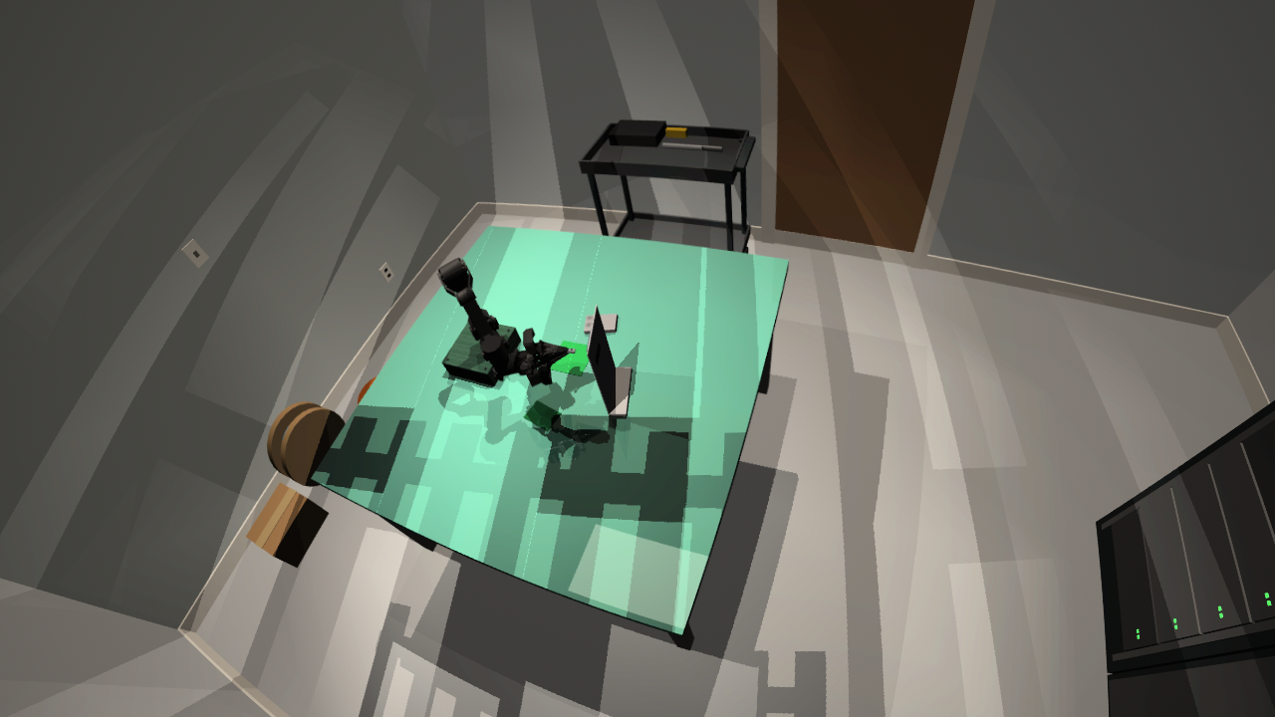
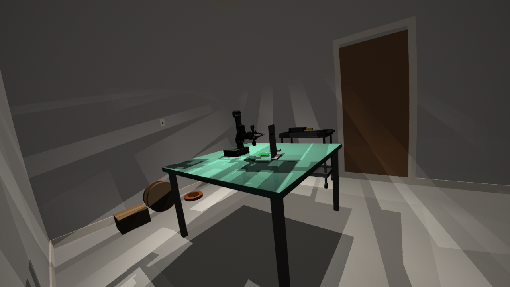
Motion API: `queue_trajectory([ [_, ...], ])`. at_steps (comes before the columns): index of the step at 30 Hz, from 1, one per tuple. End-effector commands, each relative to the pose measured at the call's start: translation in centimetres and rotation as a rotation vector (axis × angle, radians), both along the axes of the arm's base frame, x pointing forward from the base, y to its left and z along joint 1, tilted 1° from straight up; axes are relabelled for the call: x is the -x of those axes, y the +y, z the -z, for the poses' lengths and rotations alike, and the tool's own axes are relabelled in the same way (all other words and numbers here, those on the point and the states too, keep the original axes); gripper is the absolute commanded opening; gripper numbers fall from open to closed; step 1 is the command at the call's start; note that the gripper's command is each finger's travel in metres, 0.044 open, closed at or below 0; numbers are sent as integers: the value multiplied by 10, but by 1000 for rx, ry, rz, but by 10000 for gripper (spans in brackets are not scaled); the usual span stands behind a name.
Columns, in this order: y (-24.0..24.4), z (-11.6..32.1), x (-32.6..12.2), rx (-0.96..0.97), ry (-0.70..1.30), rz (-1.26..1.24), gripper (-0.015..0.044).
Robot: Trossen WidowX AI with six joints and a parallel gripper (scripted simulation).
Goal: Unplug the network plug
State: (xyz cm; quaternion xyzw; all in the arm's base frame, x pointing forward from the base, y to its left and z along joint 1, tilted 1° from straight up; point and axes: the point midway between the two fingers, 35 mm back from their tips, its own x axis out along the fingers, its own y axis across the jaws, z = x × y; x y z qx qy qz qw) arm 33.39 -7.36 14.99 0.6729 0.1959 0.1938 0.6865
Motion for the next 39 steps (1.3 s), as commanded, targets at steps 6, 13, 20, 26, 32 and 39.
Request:
queue_trajectory([
  [6, -1, -19, 6, 4, -4, -4, 0],
  [13, -1, -35, 12, 6, -5, -5, 0],
  [20, 1, -50, 19, 7, -5, -6, 0],
  [26, 2, -57, 22, 6, -4, -5, 0],
  [32, 14, -49, 14, -34, 54, 19, 0],
  [39, 30, -37, 5, -72, 137, 51, 0],
])
